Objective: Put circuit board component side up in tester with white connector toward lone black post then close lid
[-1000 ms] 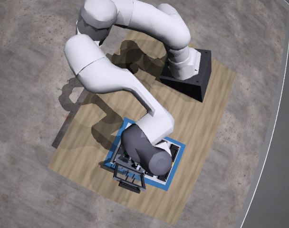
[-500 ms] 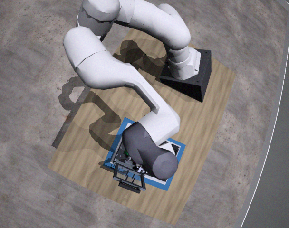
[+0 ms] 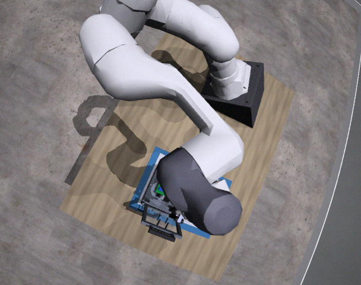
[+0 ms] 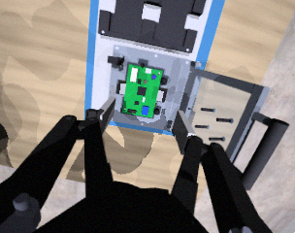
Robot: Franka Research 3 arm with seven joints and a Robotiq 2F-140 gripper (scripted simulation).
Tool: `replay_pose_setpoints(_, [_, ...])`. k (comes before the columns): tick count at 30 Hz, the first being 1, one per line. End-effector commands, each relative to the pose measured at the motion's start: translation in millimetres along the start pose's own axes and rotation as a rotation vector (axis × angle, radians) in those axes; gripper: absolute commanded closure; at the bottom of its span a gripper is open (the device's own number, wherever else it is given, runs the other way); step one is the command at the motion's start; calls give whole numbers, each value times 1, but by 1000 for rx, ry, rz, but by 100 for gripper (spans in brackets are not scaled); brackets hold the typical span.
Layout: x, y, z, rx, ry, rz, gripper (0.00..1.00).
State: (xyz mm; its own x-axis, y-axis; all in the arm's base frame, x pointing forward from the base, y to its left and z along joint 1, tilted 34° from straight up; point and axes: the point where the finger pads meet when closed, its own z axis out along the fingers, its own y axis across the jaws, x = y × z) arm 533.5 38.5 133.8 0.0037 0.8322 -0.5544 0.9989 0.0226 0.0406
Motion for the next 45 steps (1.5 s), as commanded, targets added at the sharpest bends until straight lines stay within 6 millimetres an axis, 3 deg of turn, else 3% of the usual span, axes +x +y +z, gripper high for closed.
replay_pose_setpoints(1, [-4, -6, -22, 21, -12, -17, 42])
replay_pose_setpoints(20, [-3, -5, -90, 21, -12, -17, 42])
replay_pose_setpoints(40, [-3, -4, -102, 21, -12, -17, 42])
replay_pose_setpoints(41, [-3, -4, -102, 21, -12, -17, 70])
replay_pose_setpoints(45, [-3, -4, -102, 21, -12, -17, 70])
